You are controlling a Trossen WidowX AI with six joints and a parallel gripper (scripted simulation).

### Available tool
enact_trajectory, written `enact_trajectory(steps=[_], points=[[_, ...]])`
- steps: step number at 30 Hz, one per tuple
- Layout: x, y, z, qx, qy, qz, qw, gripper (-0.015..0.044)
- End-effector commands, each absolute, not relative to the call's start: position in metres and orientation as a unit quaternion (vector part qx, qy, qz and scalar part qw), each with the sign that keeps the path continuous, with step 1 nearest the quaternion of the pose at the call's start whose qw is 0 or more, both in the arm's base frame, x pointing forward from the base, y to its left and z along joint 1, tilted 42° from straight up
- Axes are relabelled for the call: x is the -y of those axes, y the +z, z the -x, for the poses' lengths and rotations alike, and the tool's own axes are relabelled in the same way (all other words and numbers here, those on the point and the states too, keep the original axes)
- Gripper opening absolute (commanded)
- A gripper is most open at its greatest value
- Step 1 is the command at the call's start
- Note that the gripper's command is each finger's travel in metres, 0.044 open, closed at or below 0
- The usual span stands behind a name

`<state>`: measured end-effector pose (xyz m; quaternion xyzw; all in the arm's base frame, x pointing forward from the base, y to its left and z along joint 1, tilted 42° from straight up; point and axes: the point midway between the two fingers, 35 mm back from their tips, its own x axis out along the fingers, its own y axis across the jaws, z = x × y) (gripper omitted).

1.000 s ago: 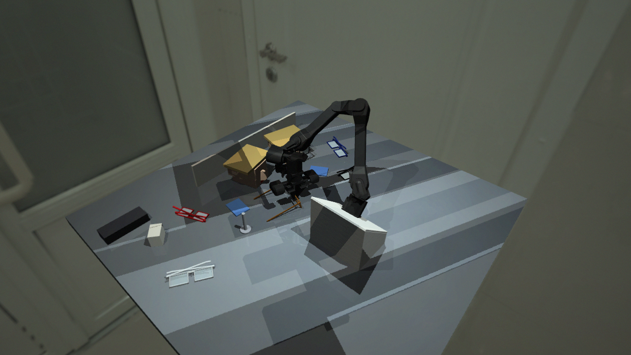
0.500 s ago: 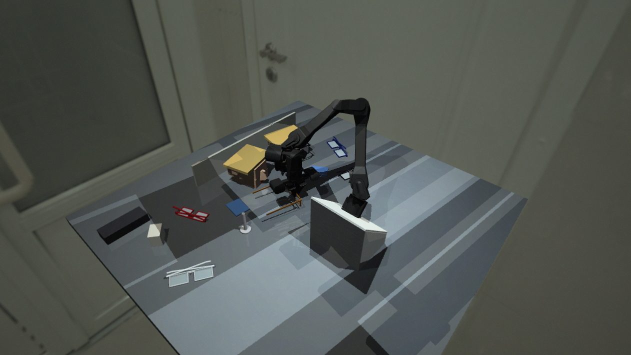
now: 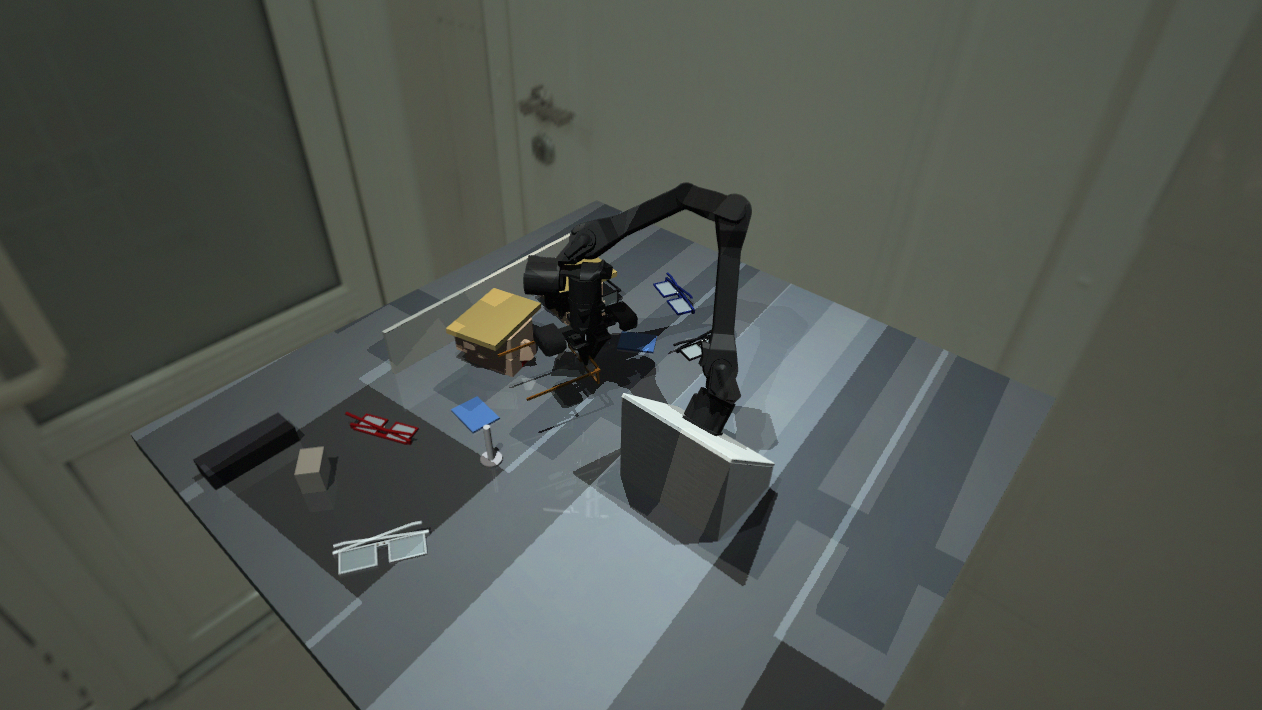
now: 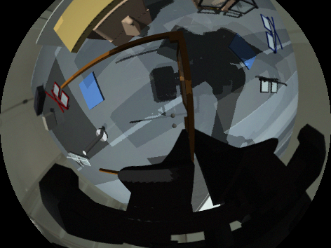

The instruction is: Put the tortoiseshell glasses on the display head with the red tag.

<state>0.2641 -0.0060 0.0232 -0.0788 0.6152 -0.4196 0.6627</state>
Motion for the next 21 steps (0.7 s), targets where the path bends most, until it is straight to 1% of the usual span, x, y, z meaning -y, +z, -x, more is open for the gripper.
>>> enact_trajectory(steps=[1,2,4,21], points=[[0.0,0.028,-0.264,-0.614,-0.421,0.073,0.663,0.0],[0.005,0.024,-0.264,-0.614,-0.422,0.077,0.663,0.0012],[0.005,0.025,-0.264,-0.608,-0.431,0.067,0.664,0.0],[0.015,0.04,-0.263,-0.455,-0.59,-0.133,0.654,0.0]])
